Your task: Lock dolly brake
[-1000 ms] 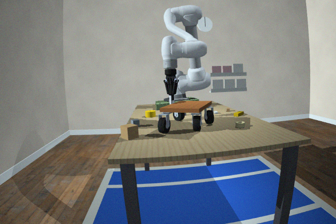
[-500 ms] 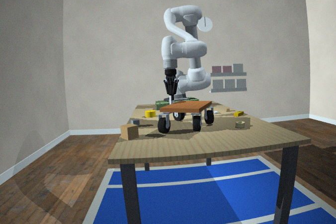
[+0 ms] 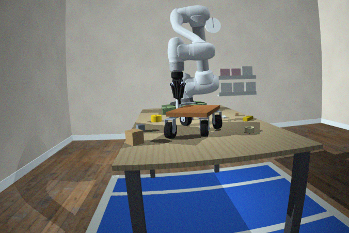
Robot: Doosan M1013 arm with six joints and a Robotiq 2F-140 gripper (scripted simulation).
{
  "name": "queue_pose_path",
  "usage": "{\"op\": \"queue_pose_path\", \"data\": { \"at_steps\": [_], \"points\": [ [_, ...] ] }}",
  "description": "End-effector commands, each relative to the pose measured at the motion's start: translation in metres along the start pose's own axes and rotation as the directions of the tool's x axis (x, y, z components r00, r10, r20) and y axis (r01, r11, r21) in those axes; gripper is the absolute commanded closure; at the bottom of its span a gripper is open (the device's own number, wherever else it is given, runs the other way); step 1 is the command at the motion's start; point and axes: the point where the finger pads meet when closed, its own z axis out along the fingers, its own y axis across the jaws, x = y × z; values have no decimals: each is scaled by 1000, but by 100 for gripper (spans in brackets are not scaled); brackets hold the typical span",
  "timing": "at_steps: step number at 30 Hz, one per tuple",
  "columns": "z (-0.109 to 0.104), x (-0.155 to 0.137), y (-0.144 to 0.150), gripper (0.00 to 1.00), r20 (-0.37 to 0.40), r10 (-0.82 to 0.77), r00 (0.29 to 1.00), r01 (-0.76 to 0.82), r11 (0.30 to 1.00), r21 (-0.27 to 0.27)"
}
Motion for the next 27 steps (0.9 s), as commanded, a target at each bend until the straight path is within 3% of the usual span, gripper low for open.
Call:
{"op": "queue_pose_path", "data": {
  "at_steps": [1,27],
  "points": [
    [0,0,0,100,0,0,1000,0,1000,0],
    [6,0,0,100,0,0,1000,0,1000,0]
  ]
}}
